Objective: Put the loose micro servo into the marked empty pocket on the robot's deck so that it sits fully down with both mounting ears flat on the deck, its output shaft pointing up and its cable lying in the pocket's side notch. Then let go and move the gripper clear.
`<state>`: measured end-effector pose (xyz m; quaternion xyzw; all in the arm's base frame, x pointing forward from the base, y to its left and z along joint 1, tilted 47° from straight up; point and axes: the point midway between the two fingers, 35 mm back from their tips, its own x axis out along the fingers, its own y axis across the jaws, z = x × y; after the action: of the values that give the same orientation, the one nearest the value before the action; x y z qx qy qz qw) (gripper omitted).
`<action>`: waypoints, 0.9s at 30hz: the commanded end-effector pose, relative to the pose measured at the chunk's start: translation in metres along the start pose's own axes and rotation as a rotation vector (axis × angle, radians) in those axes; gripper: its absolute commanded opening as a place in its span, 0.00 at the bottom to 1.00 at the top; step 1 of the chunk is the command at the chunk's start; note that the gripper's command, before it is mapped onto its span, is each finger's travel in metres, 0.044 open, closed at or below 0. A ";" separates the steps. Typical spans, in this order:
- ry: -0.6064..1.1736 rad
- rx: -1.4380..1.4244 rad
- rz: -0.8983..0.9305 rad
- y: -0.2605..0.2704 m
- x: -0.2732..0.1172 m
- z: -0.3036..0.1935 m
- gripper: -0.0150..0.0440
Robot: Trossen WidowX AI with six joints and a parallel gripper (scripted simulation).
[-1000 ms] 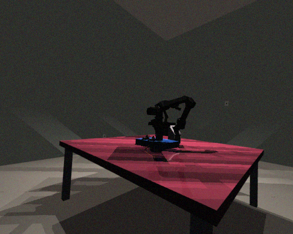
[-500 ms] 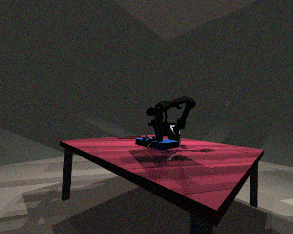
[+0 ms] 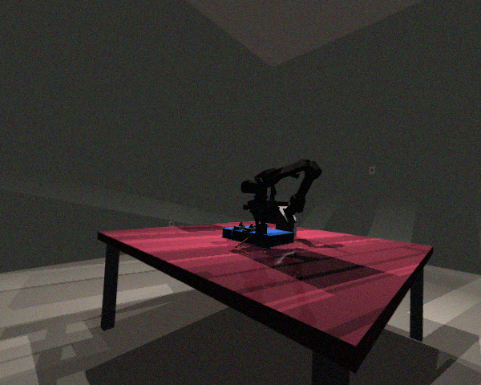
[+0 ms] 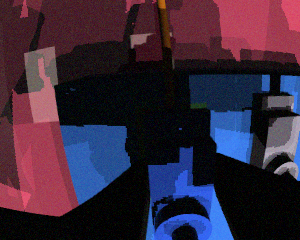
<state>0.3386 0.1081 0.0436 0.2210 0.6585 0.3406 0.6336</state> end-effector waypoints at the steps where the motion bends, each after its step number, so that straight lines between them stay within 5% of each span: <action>1: -0.004 0.010 0.007 -0.001 0.003 0.000 0.25; 27: -0.004 0.010 0.009 0.000 0.029 0.000 0.25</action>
<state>0.3362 0.1277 0.0255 0.2219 0.6580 0.3408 0.6338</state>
